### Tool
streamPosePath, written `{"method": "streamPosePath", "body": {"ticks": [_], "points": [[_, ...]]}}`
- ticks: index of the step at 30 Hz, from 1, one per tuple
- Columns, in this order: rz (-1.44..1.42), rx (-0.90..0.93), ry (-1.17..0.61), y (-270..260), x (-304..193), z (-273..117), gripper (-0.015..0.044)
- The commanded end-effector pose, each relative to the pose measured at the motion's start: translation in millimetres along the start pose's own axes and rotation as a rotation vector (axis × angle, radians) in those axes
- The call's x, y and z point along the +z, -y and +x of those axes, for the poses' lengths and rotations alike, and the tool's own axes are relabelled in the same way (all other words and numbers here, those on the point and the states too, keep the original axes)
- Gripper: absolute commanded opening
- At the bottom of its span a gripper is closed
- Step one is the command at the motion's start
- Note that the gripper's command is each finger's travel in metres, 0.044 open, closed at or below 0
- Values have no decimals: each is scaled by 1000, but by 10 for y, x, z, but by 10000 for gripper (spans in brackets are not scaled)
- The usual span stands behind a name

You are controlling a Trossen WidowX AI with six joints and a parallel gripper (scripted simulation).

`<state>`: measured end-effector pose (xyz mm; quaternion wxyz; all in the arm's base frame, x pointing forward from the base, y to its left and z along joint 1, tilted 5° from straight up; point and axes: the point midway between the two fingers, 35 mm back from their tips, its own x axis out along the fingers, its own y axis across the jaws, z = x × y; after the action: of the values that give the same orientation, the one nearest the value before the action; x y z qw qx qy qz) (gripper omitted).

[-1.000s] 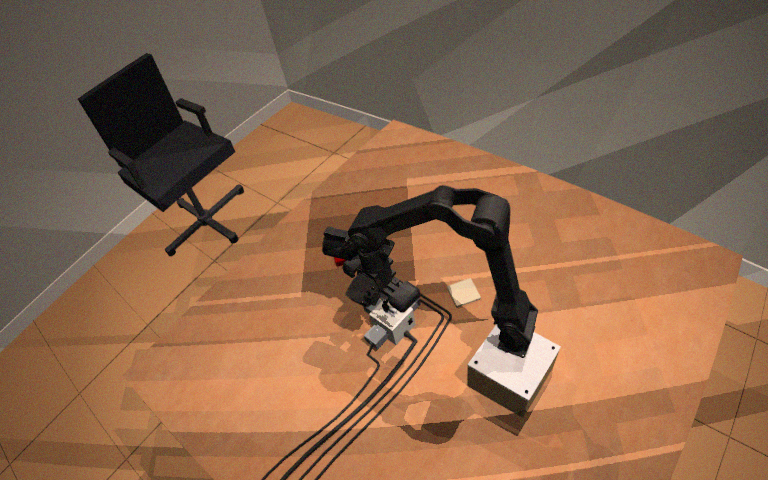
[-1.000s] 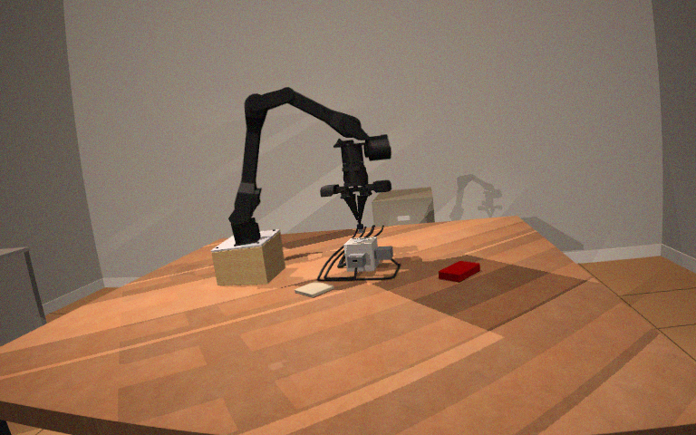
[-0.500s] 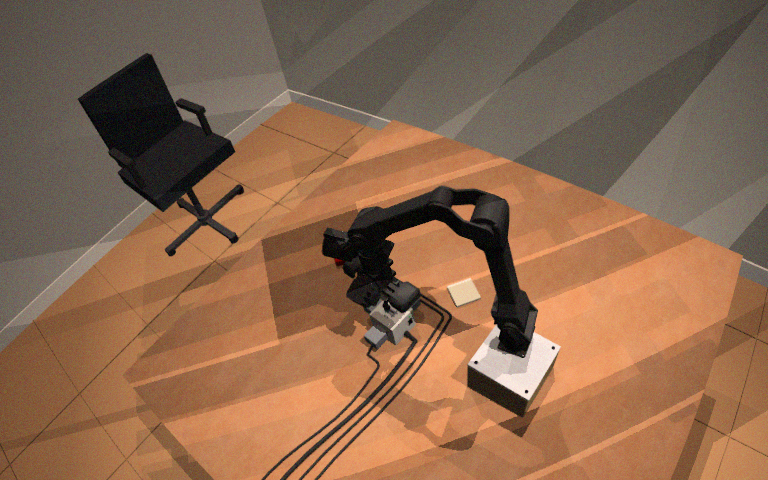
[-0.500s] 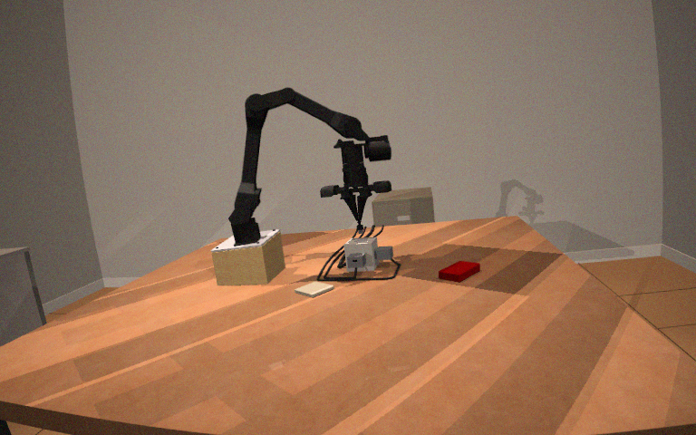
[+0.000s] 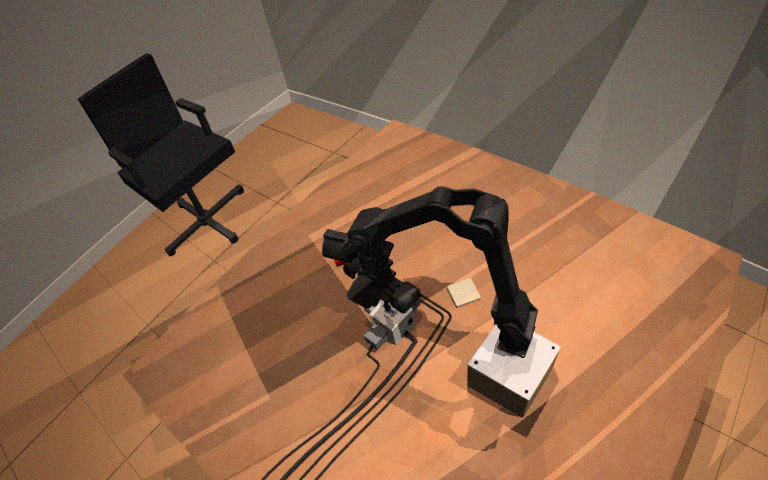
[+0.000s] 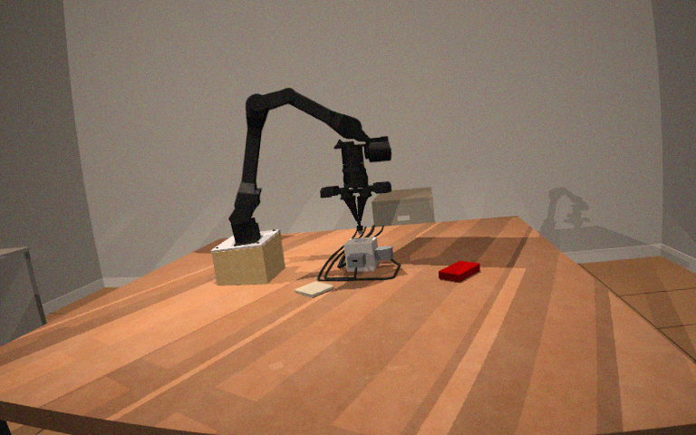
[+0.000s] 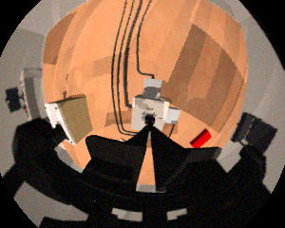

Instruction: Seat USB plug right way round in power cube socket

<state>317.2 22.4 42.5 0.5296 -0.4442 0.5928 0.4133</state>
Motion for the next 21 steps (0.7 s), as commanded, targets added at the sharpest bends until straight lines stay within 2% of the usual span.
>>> {"method": "streamPosePath", "body": {"ticks": [1,21], "points": [[1,-2,-7,4,-6,8,0],[-3,-3,-27,3,-19,32,0]]}}
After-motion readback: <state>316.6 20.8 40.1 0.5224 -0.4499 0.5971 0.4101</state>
